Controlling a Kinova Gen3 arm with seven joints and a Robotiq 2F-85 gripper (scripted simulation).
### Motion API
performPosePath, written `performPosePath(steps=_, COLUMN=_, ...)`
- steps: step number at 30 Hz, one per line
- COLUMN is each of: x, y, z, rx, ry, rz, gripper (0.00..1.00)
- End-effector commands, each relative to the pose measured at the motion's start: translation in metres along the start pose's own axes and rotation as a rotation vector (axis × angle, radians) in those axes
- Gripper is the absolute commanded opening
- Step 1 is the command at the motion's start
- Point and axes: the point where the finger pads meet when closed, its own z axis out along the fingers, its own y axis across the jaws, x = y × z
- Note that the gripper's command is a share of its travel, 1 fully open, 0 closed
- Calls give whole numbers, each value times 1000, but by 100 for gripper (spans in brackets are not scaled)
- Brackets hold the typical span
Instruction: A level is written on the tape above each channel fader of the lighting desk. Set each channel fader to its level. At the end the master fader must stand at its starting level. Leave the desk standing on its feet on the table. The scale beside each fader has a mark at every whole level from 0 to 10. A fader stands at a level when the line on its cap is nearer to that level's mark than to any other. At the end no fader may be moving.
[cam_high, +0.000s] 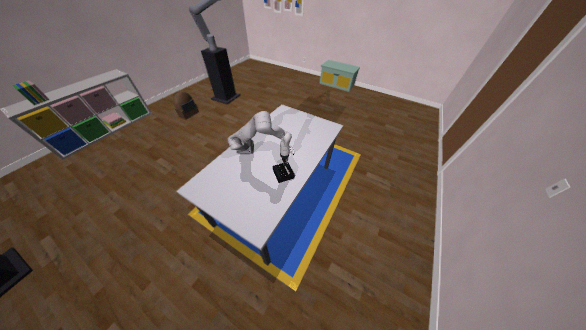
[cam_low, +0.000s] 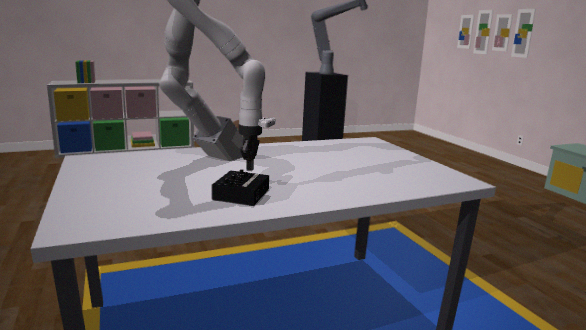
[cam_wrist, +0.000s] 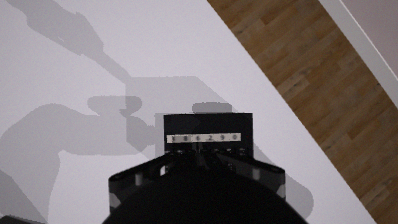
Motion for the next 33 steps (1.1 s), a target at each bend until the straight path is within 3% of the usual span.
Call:
performPosePath(steps=1, x=-1, y=1, z=4, rx=-3, ry=-2, rz=6, gripper=0)
performPosePath(steps=33, x=-1, y=2, z=9, rx=-3, ry=-2, rz=6, gripper=0)
